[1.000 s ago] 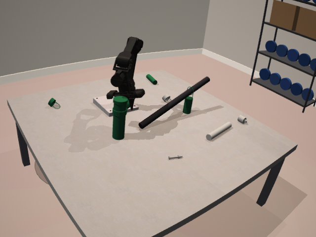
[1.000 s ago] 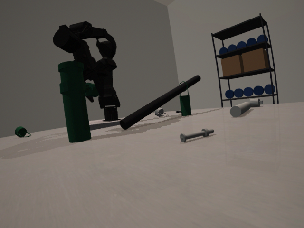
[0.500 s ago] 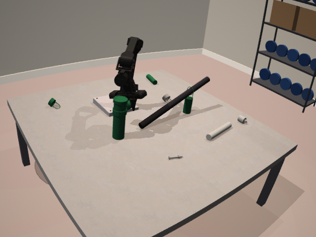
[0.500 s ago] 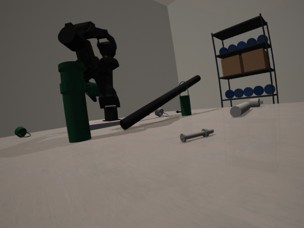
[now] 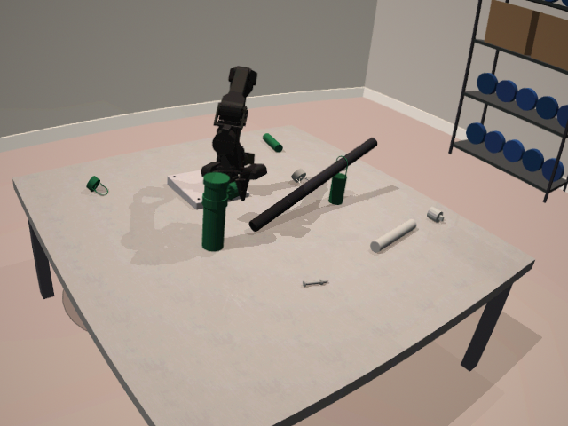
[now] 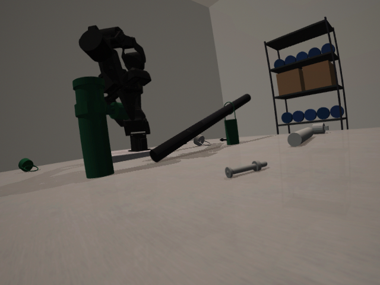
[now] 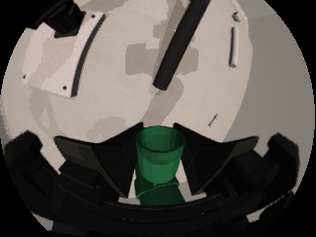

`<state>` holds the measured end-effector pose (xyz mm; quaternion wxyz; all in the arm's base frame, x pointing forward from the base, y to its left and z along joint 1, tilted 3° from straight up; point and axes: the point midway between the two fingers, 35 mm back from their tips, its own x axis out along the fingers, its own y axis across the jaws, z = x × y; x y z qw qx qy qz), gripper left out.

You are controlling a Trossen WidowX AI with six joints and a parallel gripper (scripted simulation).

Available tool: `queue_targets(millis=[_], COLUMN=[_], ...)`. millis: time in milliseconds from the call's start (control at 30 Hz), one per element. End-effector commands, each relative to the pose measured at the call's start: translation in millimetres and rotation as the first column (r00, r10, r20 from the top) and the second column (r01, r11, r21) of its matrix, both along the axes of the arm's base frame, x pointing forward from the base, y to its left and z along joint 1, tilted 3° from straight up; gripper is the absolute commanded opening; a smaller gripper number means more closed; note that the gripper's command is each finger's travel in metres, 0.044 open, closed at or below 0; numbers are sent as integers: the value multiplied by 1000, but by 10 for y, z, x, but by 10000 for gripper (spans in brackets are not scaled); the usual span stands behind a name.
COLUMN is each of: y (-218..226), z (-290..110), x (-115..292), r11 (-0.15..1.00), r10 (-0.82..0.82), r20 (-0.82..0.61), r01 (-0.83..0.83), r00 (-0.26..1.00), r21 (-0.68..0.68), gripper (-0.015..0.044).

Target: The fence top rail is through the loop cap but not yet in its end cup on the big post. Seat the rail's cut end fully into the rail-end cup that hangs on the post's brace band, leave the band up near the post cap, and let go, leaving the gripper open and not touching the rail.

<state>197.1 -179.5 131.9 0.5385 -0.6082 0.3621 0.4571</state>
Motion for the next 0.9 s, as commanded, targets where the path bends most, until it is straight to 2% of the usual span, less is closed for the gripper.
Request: queue_targets(millis=[0,867], y=[4,7], z=[-2,15], x=[40,243], r11=[999,964], r10=[-50,-265], r20=[-2,-4], r01=[50,265], r00=[999,964], r21=[1,17], gripper=[0,0])
